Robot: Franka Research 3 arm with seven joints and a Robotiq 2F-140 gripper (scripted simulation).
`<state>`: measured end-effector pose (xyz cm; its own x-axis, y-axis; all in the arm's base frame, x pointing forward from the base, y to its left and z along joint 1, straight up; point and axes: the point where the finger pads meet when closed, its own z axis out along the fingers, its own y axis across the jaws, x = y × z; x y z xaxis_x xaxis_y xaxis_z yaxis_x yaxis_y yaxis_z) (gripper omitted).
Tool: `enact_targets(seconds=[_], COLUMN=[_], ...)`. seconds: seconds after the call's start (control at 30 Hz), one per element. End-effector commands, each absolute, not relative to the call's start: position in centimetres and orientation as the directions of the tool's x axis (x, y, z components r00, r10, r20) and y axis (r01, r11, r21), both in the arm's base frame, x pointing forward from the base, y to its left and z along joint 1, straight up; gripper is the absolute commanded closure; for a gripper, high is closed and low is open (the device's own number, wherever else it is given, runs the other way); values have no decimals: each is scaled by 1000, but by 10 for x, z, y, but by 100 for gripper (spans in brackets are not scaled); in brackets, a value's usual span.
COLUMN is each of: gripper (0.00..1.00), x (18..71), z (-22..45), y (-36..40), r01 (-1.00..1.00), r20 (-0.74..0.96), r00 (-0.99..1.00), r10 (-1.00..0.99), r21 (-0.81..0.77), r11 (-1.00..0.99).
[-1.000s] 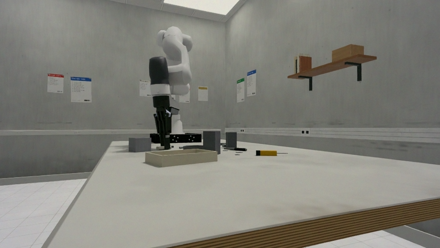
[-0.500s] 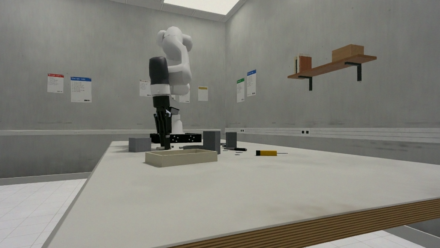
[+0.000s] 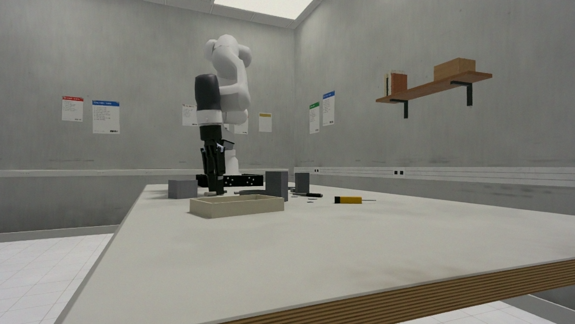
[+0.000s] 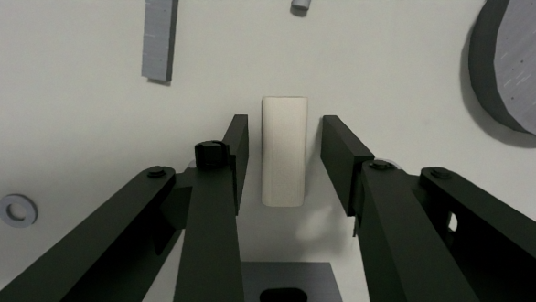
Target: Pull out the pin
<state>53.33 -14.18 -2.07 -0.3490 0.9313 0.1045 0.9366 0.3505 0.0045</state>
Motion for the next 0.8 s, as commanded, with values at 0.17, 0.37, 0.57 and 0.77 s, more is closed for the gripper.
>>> enact_targets(seconds=[0.17,0.37,0.57,0.77], gripper=[63,63,63,63], x=[535,535,535,533], z=[-15,-6,-6,6], y=[-140,-137,-137,-132], r01=[936,936,936,935], r20=[107,114,114,123], r00=[-350,-351,-351,-353], r10=[931,929,929,928], r21=[9,12,12,10], r11=[351,352,352,355])
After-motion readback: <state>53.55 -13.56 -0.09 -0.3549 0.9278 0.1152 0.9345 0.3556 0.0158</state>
